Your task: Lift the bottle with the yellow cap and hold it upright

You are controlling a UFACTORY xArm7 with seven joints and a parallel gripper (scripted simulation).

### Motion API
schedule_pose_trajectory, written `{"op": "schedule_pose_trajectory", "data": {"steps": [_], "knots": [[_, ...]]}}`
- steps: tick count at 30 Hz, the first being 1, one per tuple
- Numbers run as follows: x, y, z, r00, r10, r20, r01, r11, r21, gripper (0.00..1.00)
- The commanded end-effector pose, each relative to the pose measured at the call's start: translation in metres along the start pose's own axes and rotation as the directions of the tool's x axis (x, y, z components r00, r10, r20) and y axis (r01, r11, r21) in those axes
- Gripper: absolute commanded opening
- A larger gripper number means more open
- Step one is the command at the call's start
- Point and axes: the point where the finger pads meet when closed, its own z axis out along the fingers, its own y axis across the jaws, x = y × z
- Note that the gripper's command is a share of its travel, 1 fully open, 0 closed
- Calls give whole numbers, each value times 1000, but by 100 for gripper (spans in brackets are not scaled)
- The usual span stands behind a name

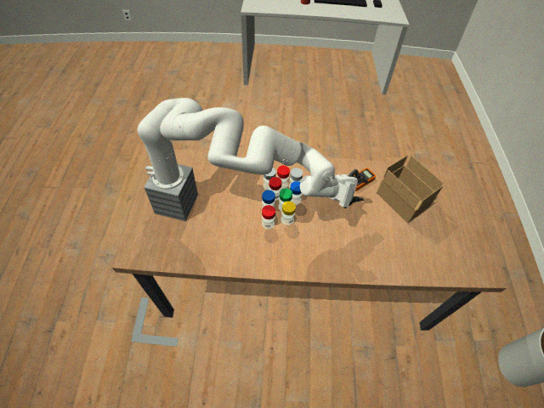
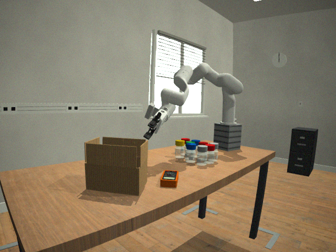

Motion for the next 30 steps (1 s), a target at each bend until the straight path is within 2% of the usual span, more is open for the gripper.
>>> {"op": "schedule_pose_trajectory", "data": {"steps": [1,12,13,15,16,27,30], "knots": [[-5,-5,-9,999,33,5,-32,996,-85,79],[-22,-13,-38,993,114,8,-108,959,-261,79],[-26,-15,-44,992,130,6,-123,949,-292,79],[-26,-15,-44,992,130,6,-123,949,-292,79],[-30,-17,-51,989,146,3,-137,937,-322,79],[-52,-32,-93,972,234,-25,-218,852,-476,79],[-61,-39,-111,963,267,-39,-247,813,-527,79]]}}
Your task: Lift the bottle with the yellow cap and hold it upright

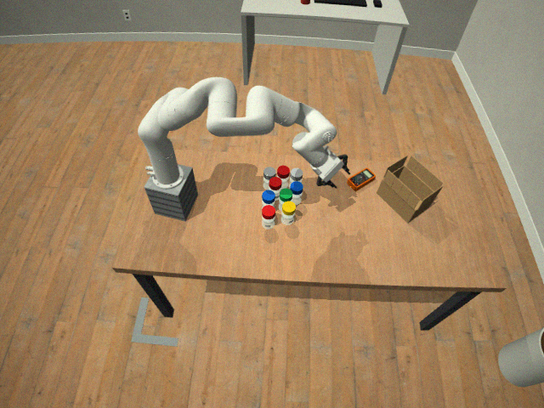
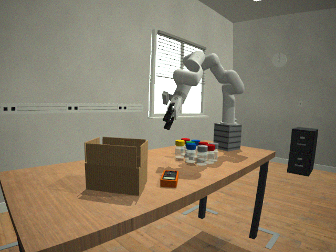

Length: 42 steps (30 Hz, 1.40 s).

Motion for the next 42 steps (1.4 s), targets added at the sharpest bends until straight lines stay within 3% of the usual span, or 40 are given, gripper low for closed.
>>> {"op": "schedule_pose_trajectory", "data": {"steps": [1,17,19,34,36,42], "knots": [[-13,4,-26,999,49,-15,-50,995,-81,79],[-65,19,-114,977,213,-17,-207,924,-320,79],[-65,19,-114,977,213,-17,-207,924,-320,79],[-128,30,-219,927,375,-26,-330,778,-534,79],[-128,30,-219,927,375,-26,-330,778,-534,79],[-150,32,-255,906,423,-28,-354,719,-598,79]]}}
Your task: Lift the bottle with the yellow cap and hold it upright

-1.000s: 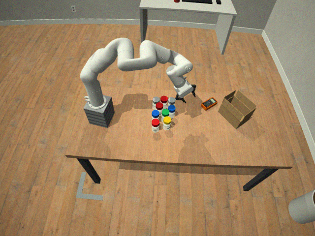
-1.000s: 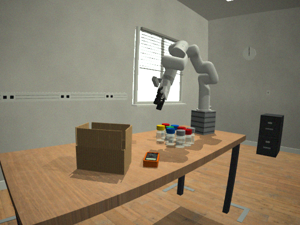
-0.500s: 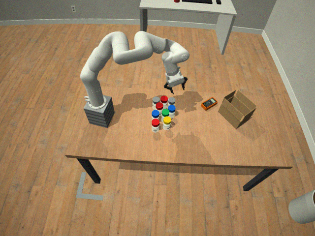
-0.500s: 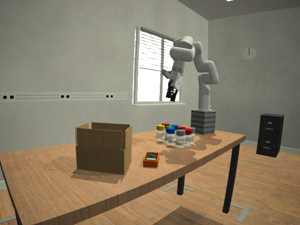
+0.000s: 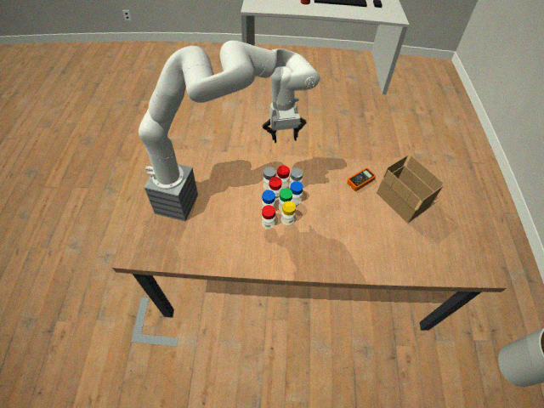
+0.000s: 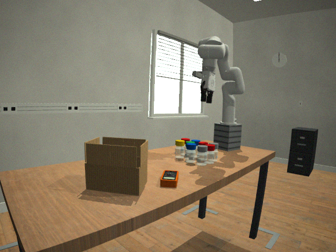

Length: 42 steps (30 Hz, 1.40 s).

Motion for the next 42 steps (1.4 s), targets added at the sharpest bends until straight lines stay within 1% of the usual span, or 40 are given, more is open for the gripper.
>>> {"op": "schedule_pose_trajectory", "data": {"steps": [1,5,9,11,12,42], "knots": [[-13,22,-21,999,34,21,-33,998,-54,79],[-18,31,-28,998,47,29,-44,996,-77,79],[-20,35,-32,998,52,33,-49,995,-87,79],[-20,35,-32,998,52,33,-49,995,-87,79],[-17,28,-26,999,43,27,-41,997,-72,79],[-17,28,-26,999,43,27,-41,997,-72,79]]}}
